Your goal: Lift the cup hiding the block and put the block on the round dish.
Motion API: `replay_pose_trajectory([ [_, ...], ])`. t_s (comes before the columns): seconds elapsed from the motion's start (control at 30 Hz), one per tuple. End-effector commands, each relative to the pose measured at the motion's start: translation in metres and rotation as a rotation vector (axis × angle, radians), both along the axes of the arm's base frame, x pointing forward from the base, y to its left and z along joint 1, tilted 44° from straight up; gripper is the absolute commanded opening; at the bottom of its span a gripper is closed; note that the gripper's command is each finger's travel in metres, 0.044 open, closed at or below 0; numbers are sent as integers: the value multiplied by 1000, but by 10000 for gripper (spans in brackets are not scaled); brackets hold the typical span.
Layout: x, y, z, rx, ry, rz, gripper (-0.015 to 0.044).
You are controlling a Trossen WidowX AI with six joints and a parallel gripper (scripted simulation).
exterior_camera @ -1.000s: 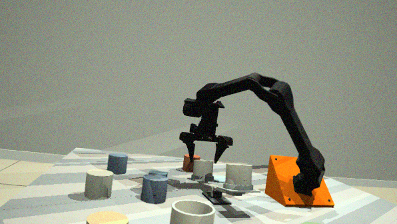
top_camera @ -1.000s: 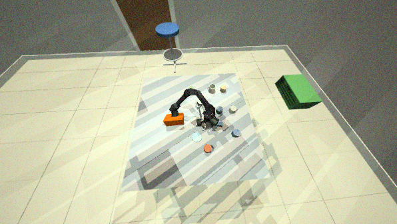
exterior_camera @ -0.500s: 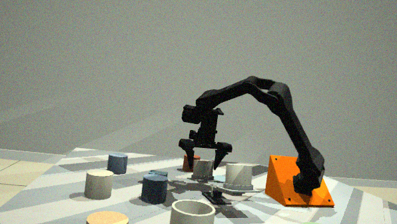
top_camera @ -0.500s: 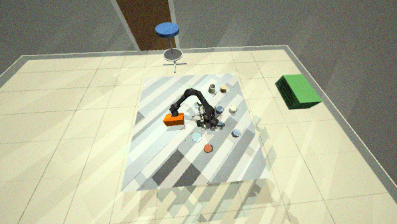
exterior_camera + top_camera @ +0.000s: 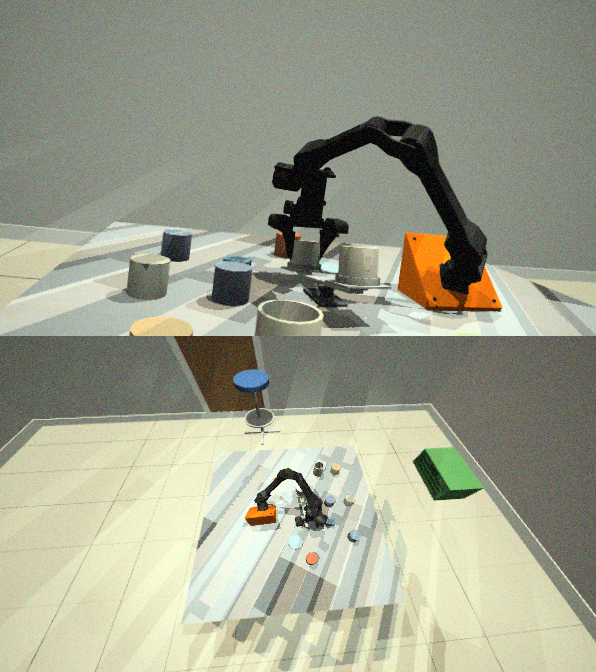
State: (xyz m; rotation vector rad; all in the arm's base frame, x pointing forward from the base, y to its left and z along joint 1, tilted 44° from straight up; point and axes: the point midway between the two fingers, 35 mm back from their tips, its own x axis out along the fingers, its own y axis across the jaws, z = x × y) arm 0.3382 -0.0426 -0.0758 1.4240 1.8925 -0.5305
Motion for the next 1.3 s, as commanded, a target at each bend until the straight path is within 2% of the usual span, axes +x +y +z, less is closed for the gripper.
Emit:
replay_pose_trajectory([
  [0.0,0,1,0,3,4,-4,295],
  [0.37,3,-5,6,1,4,-9,6],
  [1.27,13,-29,30,-6,3,-25,0],
])
